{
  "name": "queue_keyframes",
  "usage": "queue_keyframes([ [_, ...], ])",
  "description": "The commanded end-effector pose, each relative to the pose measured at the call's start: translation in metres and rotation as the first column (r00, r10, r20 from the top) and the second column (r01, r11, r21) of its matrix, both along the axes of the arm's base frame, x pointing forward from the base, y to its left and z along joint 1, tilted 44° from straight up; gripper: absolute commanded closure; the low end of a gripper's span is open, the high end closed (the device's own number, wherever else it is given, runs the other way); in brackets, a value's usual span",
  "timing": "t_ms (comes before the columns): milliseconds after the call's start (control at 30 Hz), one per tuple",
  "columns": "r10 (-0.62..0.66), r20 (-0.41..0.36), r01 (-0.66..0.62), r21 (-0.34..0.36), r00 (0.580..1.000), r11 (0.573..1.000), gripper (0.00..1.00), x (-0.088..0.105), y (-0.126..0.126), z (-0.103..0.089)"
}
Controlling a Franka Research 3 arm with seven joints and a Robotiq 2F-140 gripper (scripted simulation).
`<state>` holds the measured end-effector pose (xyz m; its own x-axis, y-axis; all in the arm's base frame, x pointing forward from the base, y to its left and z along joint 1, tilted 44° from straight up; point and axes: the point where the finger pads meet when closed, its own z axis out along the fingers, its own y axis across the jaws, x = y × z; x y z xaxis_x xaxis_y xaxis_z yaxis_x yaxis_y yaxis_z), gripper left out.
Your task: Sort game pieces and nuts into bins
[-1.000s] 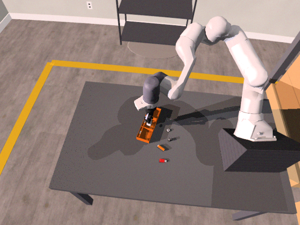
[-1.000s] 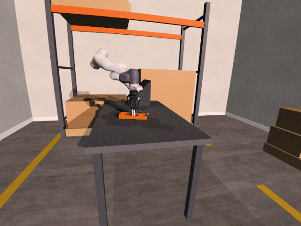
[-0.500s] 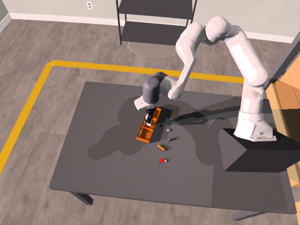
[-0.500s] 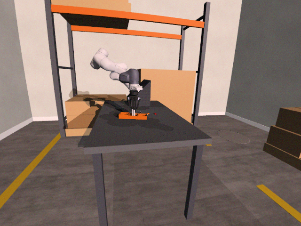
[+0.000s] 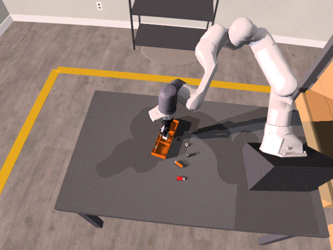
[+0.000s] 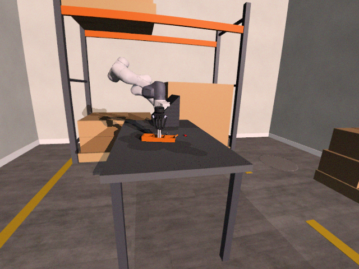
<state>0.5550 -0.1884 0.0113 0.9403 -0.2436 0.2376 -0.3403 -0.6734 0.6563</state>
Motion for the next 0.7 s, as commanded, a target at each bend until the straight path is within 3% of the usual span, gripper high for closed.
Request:
queue_keyframes([
  [0, 0.001, -0.001, -0.001, 0.0, 1.0, 1.0, 0.95, 0.0, 0.005, 0.004],
  [533, 0.001, -0.001, -0.001, 0.0, 1.0, 1.0, 0.95, 0.0, 0.018, 0.017],
  [667, 0.001, -0.001, -0.001, 0.0, 1.0, 1.0, 0.95, 0.0, 0.029, 0.029],
])
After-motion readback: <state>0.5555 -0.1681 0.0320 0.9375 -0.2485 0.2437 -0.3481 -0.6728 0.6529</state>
